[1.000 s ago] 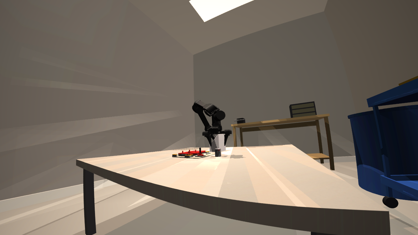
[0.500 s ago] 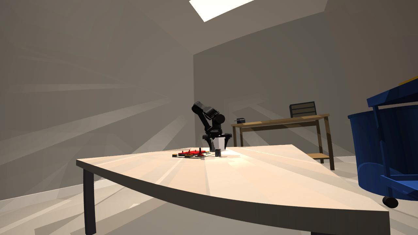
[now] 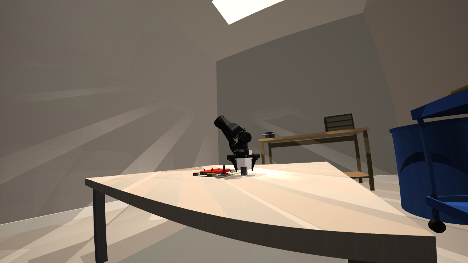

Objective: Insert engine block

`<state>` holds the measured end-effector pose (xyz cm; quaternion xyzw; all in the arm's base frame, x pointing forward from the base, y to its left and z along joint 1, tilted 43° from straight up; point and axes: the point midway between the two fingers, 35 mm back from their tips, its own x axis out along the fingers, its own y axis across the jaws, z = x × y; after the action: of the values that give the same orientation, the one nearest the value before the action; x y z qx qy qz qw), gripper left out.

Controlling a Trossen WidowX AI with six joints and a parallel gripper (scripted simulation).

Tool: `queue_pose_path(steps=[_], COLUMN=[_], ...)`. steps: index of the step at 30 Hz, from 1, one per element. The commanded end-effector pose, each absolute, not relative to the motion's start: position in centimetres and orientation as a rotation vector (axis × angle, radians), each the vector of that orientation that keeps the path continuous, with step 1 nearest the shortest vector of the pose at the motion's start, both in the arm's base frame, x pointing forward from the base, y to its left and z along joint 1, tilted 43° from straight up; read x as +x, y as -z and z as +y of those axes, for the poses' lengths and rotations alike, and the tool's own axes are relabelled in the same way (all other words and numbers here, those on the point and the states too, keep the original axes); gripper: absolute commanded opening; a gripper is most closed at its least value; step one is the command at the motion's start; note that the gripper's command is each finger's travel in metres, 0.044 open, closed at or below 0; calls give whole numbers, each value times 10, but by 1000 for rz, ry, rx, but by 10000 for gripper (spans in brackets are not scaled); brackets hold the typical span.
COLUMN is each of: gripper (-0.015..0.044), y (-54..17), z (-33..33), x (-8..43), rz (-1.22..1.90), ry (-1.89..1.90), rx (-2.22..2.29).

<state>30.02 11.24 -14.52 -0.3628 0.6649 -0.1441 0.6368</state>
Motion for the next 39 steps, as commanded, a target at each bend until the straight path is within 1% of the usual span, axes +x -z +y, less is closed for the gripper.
queue_pose_path(steps=[1,3,14,21,25,39], gripper=[440,440,151,105,0,0], y=[150,150,150,150,148,119], z=[105,104,104,104,107,139], x=[298,298,298,298,298,301], rz=[1526,1526,1526,1526,1526,1526], ry=[334,334,334,334,333,328], rx=[-838,-838,-838,-838,-838,-835])
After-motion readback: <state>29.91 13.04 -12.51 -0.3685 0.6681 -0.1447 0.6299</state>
